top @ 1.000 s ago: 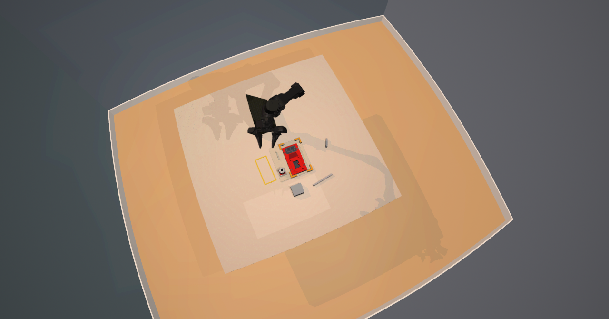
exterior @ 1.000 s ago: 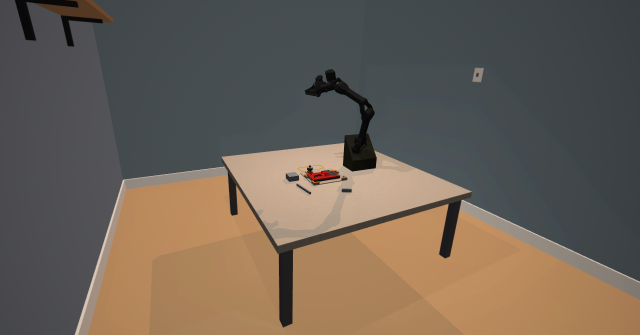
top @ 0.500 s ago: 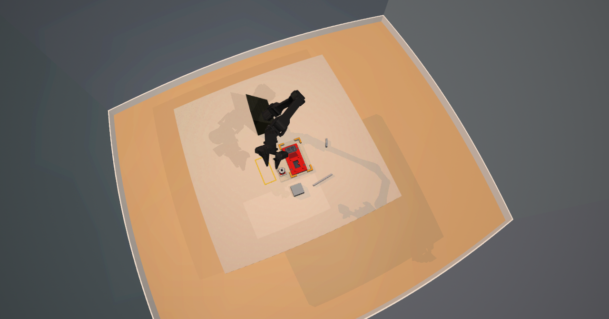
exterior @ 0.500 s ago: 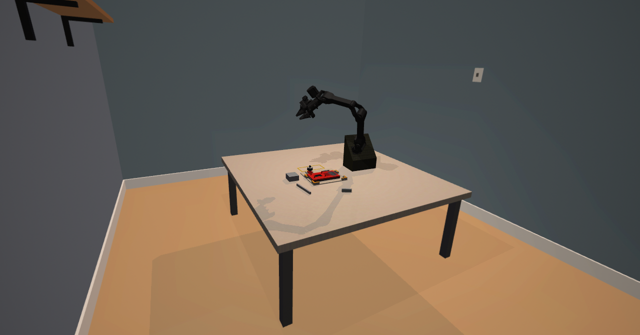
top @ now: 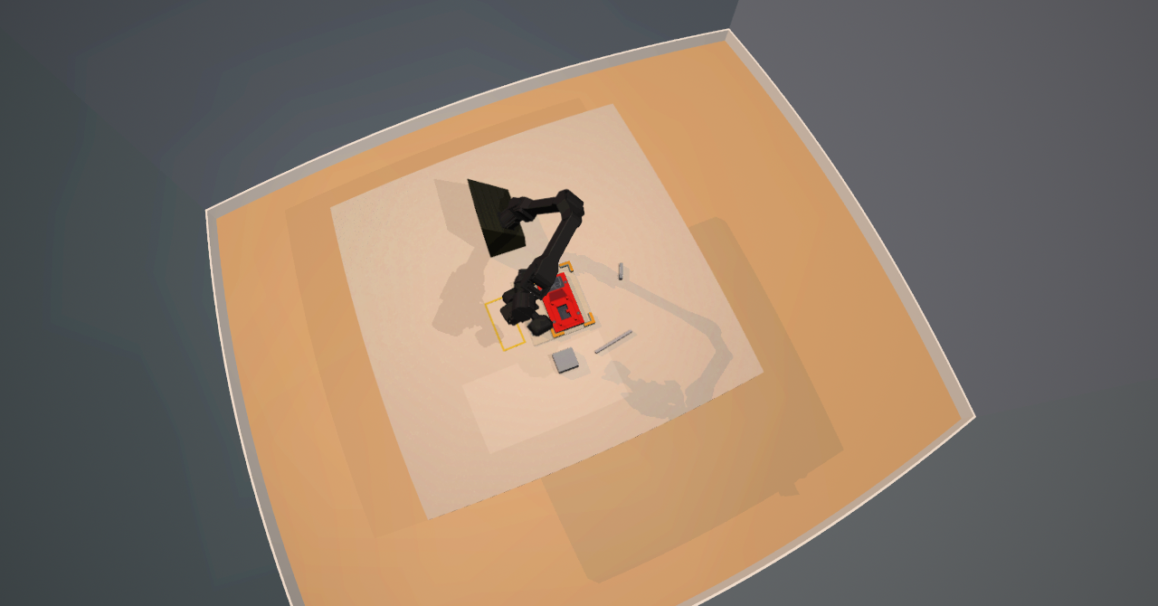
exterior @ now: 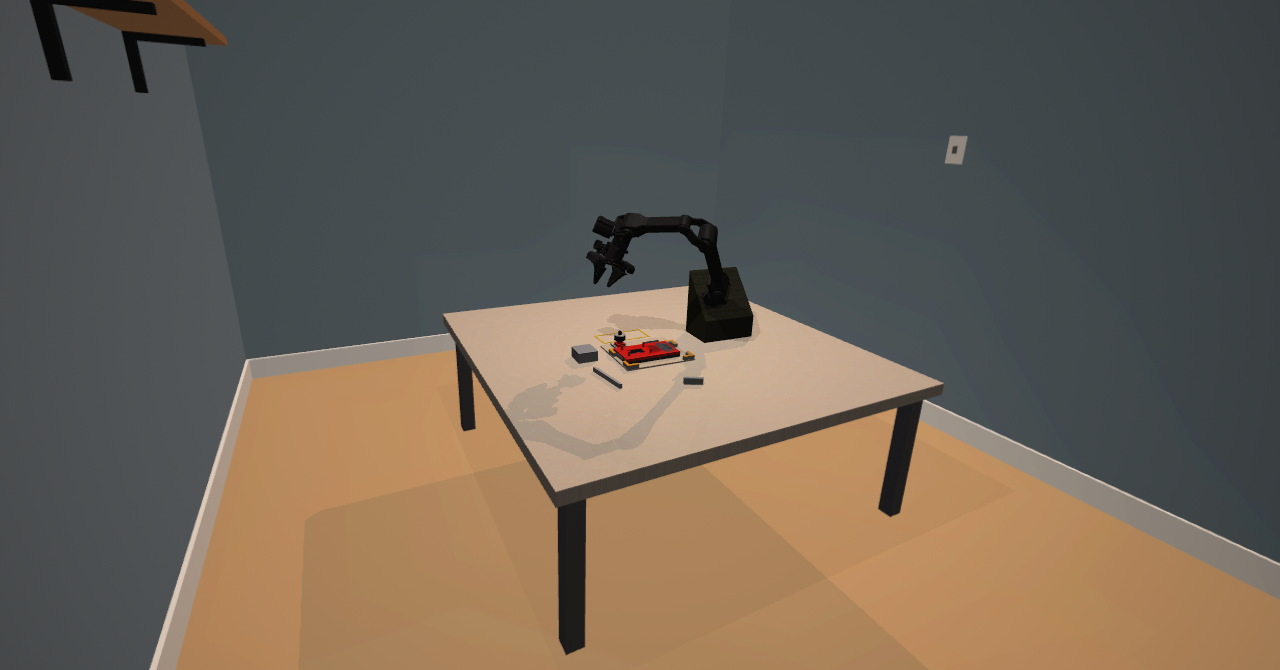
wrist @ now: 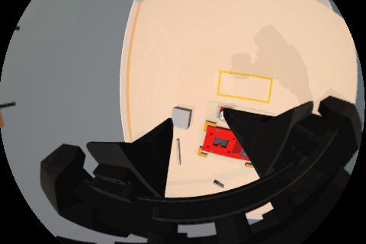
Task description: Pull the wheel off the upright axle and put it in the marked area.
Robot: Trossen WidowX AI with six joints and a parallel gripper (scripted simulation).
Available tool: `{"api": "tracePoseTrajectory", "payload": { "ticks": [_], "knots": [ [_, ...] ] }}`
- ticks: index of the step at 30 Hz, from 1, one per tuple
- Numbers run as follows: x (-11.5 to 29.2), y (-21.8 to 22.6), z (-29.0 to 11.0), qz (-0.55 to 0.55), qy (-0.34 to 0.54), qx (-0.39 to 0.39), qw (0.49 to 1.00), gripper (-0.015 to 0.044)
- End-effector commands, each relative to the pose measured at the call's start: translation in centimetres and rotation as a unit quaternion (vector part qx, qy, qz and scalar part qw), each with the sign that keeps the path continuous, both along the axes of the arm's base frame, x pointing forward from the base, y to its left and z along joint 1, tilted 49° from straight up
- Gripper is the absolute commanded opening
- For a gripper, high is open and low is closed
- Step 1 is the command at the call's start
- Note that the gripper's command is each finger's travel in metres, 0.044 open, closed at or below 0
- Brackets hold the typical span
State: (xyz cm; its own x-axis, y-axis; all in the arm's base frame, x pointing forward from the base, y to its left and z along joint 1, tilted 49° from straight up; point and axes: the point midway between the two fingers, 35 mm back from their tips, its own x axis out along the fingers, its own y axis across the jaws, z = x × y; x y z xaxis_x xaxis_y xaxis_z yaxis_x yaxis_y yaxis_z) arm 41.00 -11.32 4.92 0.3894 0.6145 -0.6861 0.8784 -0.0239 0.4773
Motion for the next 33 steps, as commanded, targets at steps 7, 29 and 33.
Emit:
{"api": "tracePoseTrajectory", "payload": {
  "ticks": [7, 29, 33],
  "knots": [
    [-3.2, 8.3, -4.3, 0.047, 0.169, 0.065, 0.982, 0.0300],
    [-4.3, 12.2, -7.0, 0.059, 0.211, 0.075, 0.973, 0.0300],
    [-4.3, 14.2, -8.6, 0.059, 0.211, 0.076, 0.973, 0.0300]
  ]
}}
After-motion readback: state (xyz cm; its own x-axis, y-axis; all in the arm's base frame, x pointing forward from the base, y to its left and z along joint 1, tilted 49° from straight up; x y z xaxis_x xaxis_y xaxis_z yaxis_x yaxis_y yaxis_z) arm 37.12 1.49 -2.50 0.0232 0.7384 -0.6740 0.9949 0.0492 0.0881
